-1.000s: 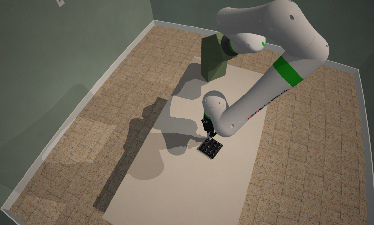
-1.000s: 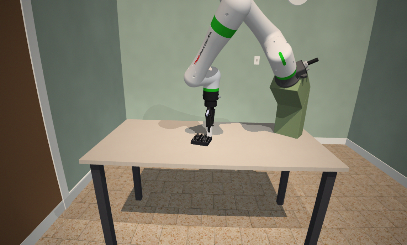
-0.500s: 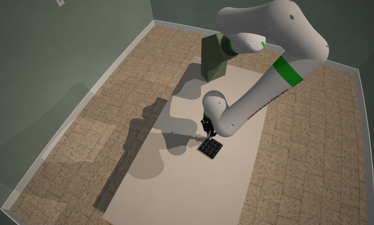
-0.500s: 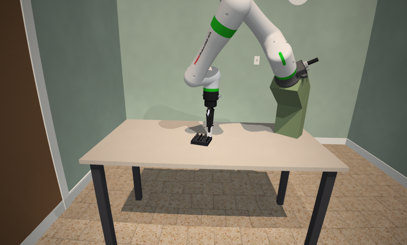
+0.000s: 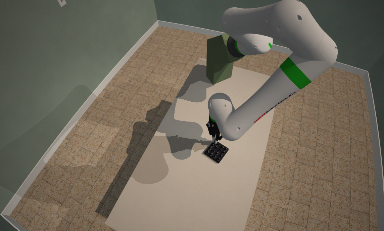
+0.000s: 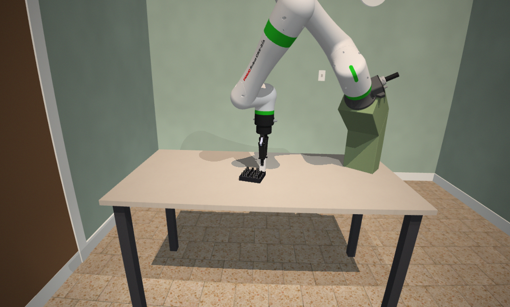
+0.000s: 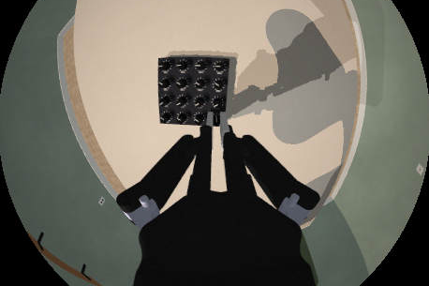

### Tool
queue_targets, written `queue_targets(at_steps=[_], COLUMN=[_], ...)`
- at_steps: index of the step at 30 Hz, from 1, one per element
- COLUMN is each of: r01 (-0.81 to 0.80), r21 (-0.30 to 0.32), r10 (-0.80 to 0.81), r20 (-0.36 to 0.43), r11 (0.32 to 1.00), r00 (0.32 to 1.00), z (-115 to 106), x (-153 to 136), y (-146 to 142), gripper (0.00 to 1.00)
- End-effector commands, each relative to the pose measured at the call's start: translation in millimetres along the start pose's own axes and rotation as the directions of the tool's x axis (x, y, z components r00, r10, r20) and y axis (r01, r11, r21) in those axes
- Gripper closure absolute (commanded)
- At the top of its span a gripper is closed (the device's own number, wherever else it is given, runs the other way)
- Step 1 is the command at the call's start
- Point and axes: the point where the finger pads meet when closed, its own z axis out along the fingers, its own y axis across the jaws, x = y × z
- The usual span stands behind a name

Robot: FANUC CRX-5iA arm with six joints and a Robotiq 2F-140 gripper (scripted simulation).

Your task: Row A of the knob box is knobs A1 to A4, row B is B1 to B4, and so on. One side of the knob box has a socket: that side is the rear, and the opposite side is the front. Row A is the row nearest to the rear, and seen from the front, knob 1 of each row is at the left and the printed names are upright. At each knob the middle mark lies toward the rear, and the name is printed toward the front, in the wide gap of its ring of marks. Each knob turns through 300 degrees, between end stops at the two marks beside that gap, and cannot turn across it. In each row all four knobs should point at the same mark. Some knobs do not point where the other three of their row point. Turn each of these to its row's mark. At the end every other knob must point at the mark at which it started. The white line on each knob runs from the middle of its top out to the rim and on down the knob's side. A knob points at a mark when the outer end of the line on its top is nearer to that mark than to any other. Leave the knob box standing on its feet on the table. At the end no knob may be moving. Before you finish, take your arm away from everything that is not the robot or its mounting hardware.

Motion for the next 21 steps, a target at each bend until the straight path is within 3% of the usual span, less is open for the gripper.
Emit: queue_targets(at_steps=[1,6,7,21], r01=[0.000,0.000,0.000,0.000], r21=[0.000,0.000,0.000,0.000], r10=[0.000,0.000,0.000,0.000], r20=[0.000,0.000,0.000,0.000], r11=[1.000,1.000,1.000,1.000], r00=[1.000,1.000,1.000,1.000], z=[-0.1,-0.1,-0.1,-0.1], x=[0.2,0.2,0.2,0.2], y=[0.0,0.0,0.0,0.0], gripper=[0.95,0.95,0.88,0.88])
